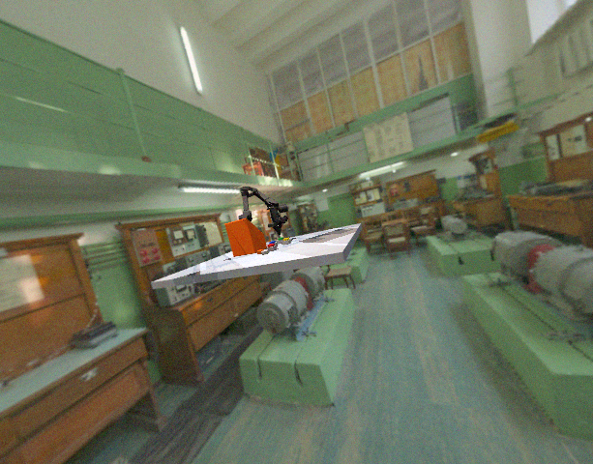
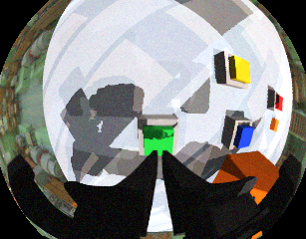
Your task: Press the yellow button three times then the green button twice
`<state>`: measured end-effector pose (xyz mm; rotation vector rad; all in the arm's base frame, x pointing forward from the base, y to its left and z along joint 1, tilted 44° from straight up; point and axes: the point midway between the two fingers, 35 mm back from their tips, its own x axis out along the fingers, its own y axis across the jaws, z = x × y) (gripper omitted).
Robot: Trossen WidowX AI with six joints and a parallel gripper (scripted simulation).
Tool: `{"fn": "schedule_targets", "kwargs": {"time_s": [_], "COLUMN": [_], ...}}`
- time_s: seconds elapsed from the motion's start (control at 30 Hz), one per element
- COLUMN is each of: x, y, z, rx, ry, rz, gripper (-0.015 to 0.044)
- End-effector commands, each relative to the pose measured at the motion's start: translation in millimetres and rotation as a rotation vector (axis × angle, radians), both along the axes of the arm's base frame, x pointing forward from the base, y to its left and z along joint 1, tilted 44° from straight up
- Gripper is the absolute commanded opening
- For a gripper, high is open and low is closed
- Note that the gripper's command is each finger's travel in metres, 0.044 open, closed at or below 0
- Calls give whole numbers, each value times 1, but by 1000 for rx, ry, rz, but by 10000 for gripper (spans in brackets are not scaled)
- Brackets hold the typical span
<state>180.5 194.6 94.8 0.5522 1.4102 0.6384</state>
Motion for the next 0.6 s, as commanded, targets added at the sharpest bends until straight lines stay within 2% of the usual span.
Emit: {"fn": "schedule_targets", "kwargs": {"time_s": [0.0,0.57], "x": [0,0], "y": [2,21], "z": [-2,-21], "rx": [2,3], "ry": [1,2], "rz": [4,4], "gripper": [20,20]}}
